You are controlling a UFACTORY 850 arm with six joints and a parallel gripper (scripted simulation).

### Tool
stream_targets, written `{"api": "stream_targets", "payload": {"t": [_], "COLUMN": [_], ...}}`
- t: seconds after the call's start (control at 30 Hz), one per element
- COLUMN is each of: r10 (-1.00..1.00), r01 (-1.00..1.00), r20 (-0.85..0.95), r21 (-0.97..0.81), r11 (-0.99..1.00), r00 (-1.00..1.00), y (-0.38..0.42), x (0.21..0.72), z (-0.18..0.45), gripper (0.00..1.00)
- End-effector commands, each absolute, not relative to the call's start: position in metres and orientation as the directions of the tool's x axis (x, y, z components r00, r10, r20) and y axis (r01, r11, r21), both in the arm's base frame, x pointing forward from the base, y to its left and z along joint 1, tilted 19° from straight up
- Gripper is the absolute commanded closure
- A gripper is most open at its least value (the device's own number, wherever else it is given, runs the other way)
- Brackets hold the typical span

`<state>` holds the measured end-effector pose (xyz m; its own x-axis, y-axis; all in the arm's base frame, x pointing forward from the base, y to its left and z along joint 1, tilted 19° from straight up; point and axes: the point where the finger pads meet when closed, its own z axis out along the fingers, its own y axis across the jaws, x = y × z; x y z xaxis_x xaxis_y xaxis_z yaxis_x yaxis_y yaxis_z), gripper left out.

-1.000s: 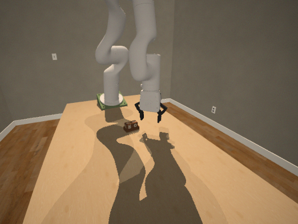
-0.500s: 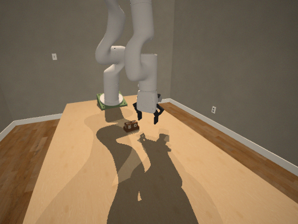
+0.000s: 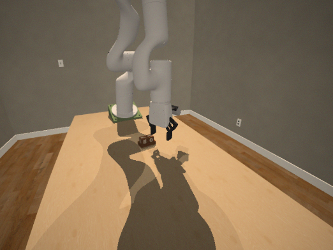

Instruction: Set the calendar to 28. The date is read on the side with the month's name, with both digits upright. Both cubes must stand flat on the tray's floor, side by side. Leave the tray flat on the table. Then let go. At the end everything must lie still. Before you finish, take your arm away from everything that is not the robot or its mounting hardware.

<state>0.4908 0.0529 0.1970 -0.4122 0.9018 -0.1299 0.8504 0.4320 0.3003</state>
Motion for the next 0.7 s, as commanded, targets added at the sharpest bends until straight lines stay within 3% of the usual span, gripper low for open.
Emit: {"api": "stream_targets", "payload": {"t": [0.0,0.13,0.53,0.67], "r10": [0.948,0.977,0.981,0.998], "r01": [0.894,0.923,0.926,0.943], "r20": [-0.091,-0.055,-0.049,-0.006], "r21": [0.315,0.323,0.324,0.328], "r11": [0.317,0.21,0.192,0.062], "r00": [-0.304,-0.204,-0.187,-0.063], "y": [0.05,0.045,0.029,0.027], "x": [0.492,0.492,0.494,0.494], "z": [0.198,0.198,0.198,0.198], "gripper": [0.0,0.0,0.0,0.0]}}
